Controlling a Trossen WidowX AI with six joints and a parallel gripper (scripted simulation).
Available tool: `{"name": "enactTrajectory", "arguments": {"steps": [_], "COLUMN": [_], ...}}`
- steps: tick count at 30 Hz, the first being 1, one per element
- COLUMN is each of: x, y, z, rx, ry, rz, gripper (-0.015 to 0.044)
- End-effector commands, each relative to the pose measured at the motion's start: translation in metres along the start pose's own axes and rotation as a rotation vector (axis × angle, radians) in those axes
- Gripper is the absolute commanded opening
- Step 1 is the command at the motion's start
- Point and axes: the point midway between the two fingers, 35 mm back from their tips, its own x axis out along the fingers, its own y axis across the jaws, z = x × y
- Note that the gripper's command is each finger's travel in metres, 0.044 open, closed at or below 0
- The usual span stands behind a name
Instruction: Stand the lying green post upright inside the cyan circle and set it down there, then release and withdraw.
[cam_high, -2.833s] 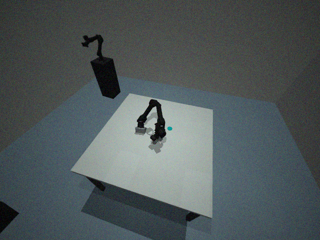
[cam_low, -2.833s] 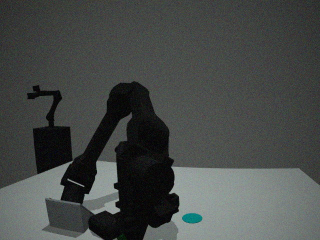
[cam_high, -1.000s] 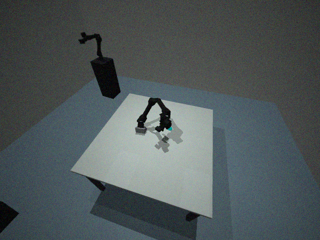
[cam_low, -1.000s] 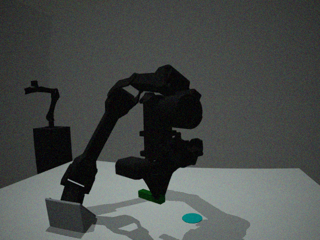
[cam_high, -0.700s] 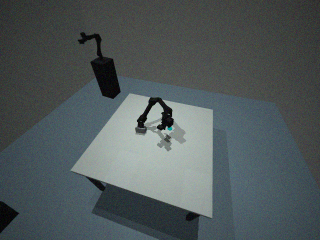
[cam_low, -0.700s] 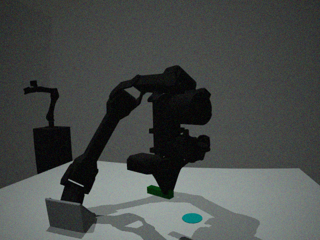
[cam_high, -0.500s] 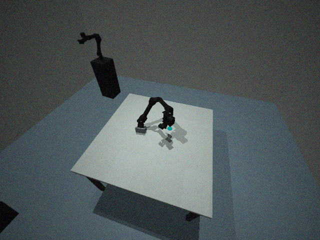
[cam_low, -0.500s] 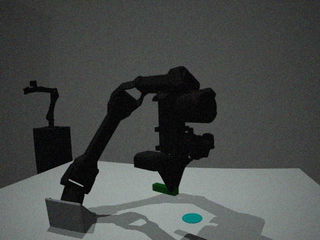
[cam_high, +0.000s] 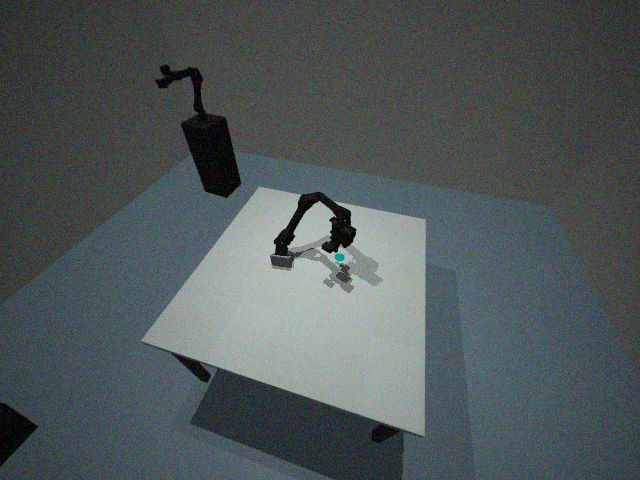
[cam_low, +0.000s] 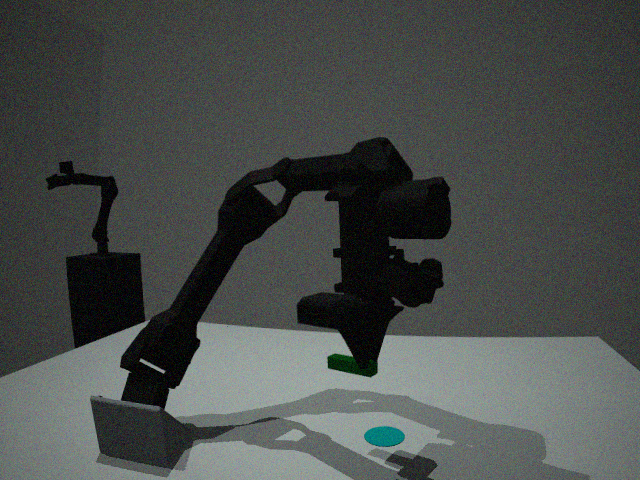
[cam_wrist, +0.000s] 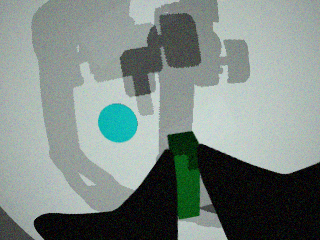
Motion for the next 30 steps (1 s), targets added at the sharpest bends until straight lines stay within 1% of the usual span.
{"name": "enactTrajectory", "arguments": {"steps": [1,19,30], "x": [-0.003,-0.003,0.000], "y": [0.016,0.072,0.073], "z": [-0.001,-0.016,-0.017], "rx": [-0.009,-0.015,-0.023], "ry": [-0.009,-0.001,-0.016], "rz": [0.006,0.031,0.005], "gripper": [0.0023,0.0023,0.0023]}}
